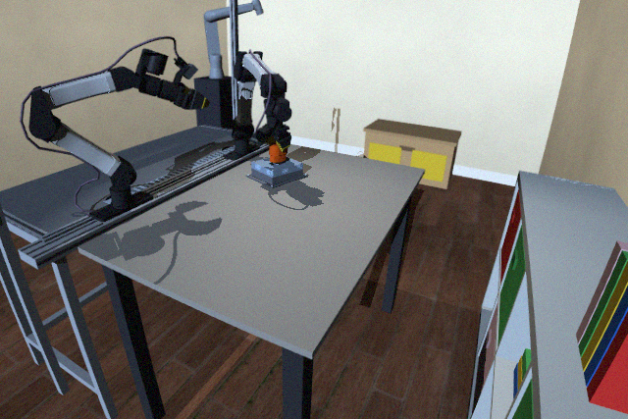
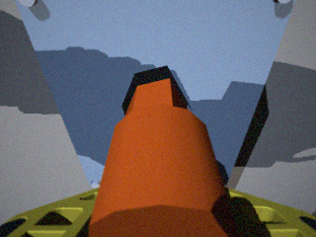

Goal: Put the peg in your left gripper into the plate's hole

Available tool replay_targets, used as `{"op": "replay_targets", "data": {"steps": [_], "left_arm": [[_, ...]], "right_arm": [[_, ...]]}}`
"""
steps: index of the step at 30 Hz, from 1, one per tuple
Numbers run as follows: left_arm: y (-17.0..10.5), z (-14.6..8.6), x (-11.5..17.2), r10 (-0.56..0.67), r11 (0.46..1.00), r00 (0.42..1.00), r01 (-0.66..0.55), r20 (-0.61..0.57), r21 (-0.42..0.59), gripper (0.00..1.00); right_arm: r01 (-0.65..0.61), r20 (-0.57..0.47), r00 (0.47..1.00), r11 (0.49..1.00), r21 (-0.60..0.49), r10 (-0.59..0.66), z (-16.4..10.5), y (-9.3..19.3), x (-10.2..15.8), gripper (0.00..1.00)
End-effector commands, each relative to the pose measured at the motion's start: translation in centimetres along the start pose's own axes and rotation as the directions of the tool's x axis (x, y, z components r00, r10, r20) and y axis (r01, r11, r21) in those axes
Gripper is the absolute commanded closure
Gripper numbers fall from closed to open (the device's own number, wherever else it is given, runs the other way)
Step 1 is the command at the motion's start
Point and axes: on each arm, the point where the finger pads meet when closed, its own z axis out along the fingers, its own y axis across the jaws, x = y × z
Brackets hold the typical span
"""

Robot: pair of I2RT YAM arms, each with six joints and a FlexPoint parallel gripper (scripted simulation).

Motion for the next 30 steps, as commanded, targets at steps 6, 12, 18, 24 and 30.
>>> {"op": "replay_targets", "data": {"steps": [6, 12, 18, 24, 30], "left_arm": [[0.3, -1.7, 0.2, -0.008, 0.998, 1.000, 0.008, -0.002, -0.063, 0.66], [0.4, -1.8, 0.2, -0.008, 0.998, 1.000, 0.008, -0.001, -0.067, 0.66], [0.2, -1.2, -0.1, -0.007, 0.998, 1.000, 0.007, -0.002, -0.068, 0.66], [0.4, -0.3, -0.3, -0.005, 0.999, 1.000, 0.005, -0.008, -0.053, 0.66], [0.3, -0.1, -0.3, -0.003, 0.999, 1.000, 0.003, -0.009, -0.048, 0.66]], "right_arm": [[-0.001, 0.029, 1.000, 1.000, -0.001, 0.001, -0.6, 0.1, -0.9, 0.00], [-0.001, 0.029, 1.000, 1.000, -0.001, 0.001, -0.6, 0.1, -0.9, 0.00], [-0.001, 0.029, 1.000, 1.000, -0.001, 0.001, -0.6, 0.1, -0.9, 0.00], [-0.001, 0.029, 1.000, 1.000, -0.001, 0.001, -0.6, 0.1, -0.9, 0.00], [-0.001, 0.029, 1.000, 1.000, -0.001, 0.001, -0.6, 0.1, -0.9, 0.00]]}}
